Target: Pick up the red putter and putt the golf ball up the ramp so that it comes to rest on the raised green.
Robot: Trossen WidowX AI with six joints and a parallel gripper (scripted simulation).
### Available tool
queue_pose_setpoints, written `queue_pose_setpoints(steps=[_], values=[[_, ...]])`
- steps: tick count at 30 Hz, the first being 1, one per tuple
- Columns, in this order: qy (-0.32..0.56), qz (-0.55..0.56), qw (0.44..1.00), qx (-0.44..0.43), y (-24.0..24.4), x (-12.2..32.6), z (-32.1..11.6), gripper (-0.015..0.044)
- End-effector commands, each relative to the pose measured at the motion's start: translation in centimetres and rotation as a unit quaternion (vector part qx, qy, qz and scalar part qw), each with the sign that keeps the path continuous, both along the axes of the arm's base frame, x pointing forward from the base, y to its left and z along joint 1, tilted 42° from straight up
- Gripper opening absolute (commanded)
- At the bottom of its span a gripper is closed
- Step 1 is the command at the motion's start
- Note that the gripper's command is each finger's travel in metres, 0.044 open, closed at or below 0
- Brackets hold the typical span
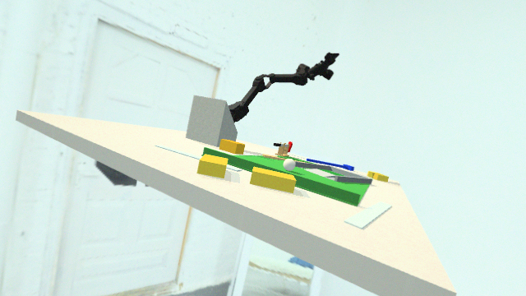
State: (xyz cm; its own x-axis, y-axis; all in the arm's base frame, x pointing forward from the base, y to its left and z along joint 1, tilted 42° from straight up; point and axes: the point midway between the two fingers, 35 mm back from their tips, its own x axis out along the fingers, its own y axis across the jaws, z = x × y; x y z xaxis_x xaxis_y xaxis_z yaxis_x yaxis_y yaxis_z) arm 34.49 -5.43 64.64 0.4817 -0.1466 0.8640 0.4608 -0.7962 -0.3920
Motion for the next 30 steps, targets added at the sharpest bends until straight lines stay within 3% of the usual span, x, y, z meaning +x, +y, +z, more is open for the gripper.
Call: queue_pose_setpoints(steps=[1, 8, 15, 23, 30], values=[[0.11, 0.041, 0.993, -0.007, 0.5, 4.8, -4.4, 0.044], [0.314, 0.132, 0.94, 0.01, 1.8, 11.1, -14.6, 0.044], [0.499, 0.225, 0.834, 0.074, 3.2, 13.3, -26.2, 0.044], [0.672, 0.317, 0.643, 0.189, 5.8, 10.3, -39.3, 0.044], [0.768, 0.373, 0.418, 0.311, 9.1, 3.4, -48.2, 0.044]])
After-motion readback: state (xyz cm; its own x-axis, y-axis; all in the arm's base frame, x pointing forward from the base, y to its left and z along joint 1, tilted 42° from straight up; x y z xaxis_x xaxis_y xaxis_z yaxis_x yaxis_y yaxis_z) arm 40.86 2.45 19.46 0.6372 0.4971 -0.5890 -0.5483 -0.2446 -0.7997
